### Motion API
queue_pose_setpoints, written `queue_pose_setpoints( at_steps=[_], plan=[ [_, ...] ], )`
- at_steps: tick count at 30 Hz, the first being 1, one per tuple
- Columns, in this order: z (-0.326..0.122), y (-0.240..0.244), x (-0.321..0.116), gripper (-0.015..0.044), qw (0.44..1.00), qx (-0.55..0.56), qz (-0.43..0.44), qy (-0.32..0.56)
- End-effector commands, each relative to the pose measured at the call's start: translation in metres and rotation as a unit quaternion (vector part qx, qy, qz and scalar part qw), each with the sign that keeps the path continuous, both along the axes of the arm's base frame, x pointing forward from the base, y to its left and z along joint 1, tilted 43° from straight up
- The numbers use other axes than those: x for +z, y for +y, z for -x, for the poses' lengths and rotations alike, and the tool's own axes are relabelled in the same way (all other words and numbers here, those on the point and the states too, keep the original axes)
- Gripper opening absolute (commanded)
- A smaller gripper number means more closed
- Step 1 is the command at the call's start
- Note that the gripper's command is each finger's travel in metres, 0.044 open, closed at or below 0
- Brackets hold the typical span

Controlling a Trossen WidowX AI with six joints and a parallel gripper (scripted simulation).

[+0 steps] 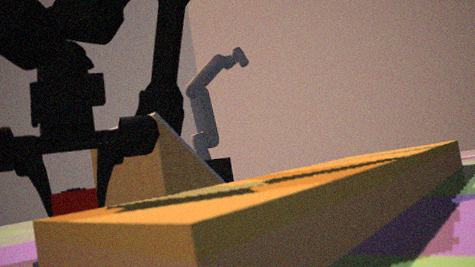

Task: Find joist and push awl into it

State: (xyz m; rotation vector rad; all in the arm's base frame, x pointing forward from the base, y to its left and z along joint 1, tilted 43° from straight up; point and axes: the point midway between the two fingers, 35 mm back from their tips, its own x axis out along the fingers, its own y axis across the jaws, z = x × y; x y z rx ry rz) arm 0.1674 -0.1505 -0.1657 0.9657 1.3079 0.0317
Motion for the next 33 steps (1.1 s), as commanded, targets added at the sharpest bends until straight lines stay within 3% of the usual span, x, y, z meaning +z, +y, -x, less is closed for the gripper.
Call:
queue_pose_setpoints(
  at_steps=[1,5,15,33],
  plan=[
    [0.000,-0.004,0.004,0.0090,1.000,-0.002,-0.002,0.002],
    [0.001,-0.022,0.019,0.0000,1.000,-0.002,-0.001,0.003],
    [0.009,-0.067,0.074,0.0000,1.000,-0.002,-0.001,0.004],
    [-0.043,-0.094,0.076,0.0000,0.998,0.044,0.008,-0.039]
  ],
)
